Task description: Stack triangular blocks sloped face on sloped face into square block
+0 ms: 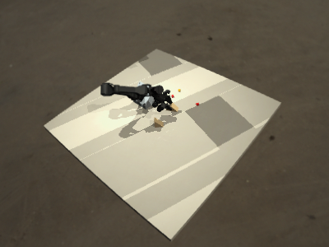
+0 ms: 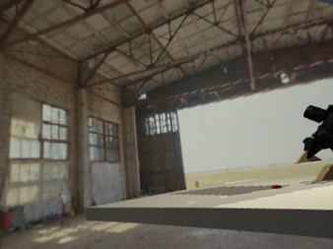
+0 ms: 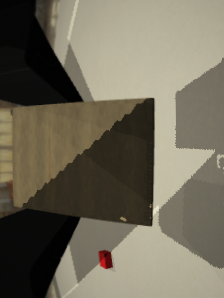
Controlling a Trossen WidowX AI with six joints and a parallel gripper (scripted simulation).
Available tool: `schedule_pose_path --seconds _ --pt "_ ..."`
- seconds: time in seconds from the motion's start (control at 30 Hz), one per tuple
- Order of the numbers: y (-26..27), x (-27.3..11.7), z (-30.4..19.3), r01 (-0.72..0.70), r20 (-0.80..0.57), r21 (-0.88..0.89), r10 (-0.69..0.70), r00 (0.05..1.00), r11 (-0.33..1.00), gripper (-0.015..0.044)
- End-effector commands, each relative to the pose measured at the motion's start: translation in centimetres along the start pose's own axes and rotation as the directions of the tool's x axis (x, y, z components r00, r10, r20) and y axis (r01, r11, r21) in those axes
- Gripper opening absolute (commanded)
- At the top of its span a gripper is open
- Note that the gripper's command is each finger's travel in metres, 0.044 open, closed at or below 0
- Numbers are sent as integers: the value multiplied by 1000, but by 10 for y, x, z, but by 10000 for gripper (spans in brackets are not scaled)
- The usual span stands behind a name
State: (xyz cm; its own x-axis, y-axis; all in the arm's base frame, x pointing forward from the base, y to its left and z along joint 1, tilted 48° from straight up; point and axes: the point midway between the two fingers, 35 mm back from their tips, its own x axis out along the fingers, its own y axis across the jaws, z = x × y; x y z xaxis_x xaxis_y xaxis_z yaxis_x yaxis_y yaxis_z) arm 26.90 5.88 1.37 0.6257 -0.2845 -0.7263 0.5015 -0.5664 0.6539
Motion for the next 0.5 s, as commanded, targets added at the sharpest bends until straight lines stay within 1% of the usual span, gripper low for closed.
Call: schedule_pose_path --seconds 0.0,0.4,0.47 --pt "4 -14 -12 -12 -17 13 12 1000 1000 0" --pt "4 -17 -13 -13 -18 13 13 1000 1000 0" --pt "2 -15 -11 -5 -2 0 5 1000 1000 0"
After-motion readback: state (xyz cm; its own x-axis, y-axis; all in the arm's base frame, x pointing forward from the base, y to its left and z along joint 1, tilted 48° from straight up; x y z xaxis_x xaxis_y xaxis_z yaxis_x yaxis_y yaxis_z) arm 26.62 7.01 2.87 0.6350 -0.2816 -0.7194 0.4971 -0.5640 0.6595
